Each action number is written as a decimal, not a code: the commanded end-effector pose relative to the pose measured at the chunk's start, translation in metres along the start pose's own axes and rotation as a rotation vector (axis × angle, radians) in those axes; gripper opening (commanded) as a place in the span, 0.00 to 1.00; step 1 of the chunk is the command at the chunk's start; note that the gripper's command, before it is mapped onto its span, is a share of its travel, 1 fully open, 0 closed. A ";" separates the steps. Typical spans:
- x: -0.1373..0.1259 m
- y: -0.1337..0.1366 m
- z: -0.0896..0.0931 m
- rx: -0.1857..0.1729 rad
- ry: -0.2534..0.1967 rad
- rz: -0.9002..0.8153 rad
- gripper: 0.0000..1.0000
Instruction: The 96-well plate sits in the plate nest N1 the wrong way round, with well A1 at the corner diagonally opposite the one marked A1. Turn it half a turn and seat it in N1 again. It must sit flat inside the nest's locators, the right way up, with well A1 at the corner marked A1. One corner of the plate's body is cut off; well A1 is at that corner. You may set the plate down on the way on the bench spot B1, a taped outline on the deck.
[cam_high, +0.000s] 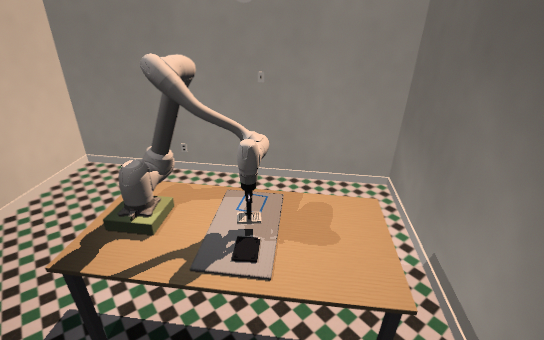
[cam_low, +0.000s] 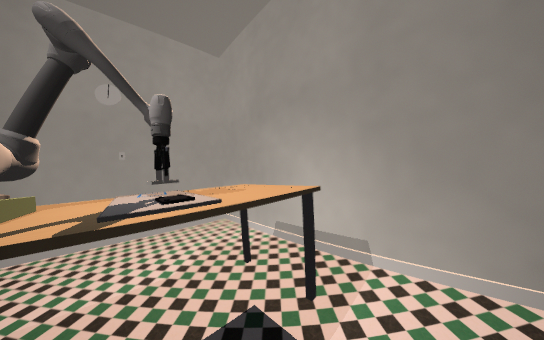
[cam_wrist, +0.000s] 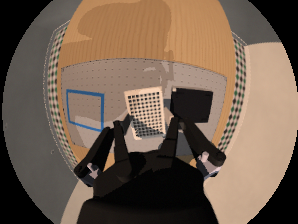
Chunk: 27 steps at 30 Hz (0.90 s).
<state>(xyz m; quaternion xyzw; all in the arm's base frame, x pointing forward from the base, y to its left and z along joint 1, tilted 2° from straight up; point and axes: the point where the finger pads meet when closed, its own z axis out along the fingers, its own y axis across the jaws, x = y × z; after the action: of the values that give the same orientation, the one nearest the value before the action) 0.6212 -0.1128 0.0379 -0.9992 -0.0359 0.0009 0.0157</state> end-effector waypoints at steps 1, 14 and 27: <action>-0.001 0.009 0.000 0.000 0.000 0.000 0.00; -0.005 0.049 -0.002 0.000 0.000 0.000 0.00; -0.009 0.089 -0.003 0.000 0.000 0.000 0.00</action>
<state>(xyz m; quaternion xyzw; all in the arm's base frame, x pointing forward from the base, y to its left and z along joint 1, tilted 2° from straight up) 0.6189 -0.1943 0.0377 -0.9992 -0.0359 0.0009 0.0157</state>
